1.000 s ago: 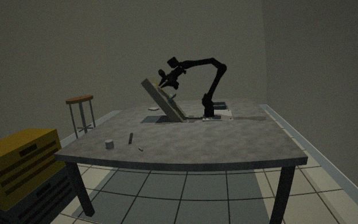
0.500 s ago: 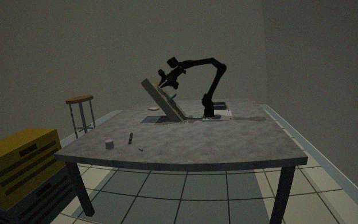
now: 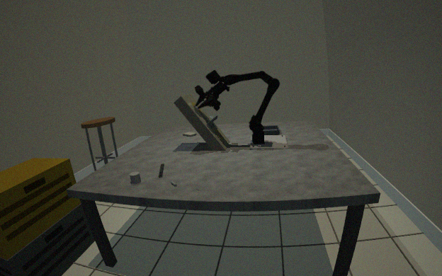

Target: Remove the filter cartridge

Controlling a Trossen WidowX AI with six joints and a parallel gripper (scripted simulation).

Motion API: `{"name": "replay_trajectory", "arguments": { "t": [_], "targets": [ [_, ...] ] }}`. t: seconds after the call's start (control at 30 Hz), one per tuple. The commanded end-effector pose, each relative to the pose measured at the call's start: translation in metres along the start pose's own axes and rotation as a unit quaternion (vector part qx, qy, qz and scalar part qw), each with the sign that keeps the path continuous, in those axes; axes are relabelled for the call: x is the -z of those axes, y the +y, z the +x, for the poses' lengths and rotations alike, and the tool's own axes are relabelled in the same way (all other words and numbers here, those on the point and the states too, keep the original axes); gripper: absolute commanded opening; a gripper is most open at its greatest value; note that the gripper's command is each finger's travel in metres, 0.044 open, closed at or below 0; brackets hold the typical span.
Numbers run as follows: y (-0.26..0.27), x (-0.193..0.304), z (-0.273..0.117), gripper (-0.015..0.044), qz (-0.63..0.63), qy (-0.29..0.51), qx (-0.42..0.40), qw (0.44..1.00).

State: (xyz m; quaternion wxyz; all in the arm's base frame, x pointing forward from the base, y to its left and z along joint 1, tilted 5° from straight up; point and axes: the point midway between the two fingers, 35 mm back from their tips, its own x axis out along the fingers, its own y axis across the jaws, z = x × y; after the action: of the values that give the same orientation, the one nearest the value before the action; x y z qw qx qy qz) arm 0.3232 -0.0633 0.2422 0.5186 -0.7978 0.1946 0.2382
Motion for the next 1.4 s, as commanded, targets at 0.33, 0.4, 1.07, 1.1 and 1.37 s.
{"name": "replay_trajectory", "arguments": {
  "t": [0.33,0.4,1.07,1.1,1.37],
  "targets": [
    [0.002,0.000,0.002,0.0089,0.002,0.001,-0.001,1.000],
    [0.002,0.000,0.004,0.0089,0.002,0.002,-0.001,1.000],
    [0.002,0.000,0.012,0.0089,0.002,0.002,-0.001,1.000],
    [0.002,0.000,0.012,0.0089,0.002,0.002,-0.001,1.000],
    [0.002,0.000,0.015,0.0089,0.002,0.002,-0.001,1.000]
  ]
}}
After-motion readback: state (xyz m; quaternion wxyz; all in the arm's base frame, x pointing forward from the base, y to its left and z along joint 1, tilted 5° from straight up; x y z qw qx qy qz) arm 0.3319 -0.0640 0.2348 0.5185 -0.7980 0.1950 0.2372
